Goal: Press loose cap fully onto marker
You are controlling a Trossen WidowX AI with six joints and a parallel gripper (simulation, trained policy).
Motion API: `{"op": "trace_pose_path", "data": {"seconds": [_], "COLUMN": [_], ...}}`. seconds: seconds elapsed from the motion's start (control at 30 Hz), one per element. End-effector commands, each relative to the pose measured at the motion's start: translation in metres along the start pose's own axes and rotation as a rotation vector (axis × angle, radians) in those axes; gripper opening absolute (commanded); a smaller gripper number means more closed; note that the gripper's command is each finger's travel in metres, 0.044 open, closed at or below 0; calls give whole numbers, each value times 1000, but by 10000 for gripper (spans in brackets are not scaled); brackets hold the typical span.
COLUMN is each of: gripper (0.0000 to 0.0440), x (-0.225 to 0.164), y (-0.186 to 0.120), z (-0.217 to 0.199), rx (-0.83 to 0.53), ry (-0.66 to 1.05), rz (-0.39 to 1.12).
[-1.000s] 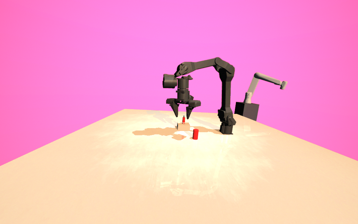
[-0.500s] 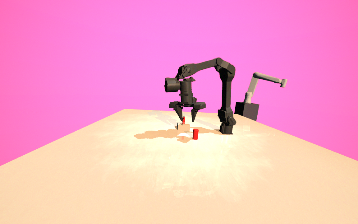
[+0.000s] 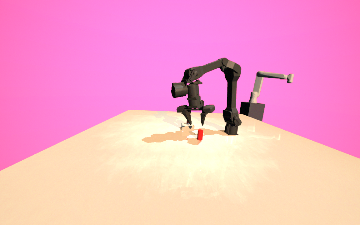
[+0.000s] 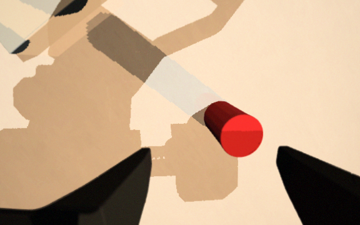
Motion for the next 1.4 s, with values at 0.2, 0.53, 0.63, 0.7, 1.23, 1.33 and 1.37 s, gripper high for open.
{"op": "trace_pose_path", "data": {"seconds": [0.2, 0.53, 0.63, 0.7, 1.23, 1.33, 1.37], "gripper": [296, 279, 273, 268, 154, 76, 74], "x": [-2, -5, -5, -6, -6, -5, -5], "y": [12, 27, 34, 38, 57, 52, 50], "z": [-11, -16, -17, -18, -20, -21, -20], "rx": [-21, -36, -40, -43, -9, 5, 14], "ry": [-34, -77, -89, -98, -160, -165, -165], "rz": [-23, -42, -48, -51, -68, -62, -57]}}
Point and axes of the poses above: the point midway between the two fingers, 35 mm back from their tips, its own y axis out along the fingers, its own z axis across the jaws, x = y × z, the point moved 6 cm from there along -y, back along the fingers, and after that the axes turned 6 degrees about -y, right-handed, at the moved point
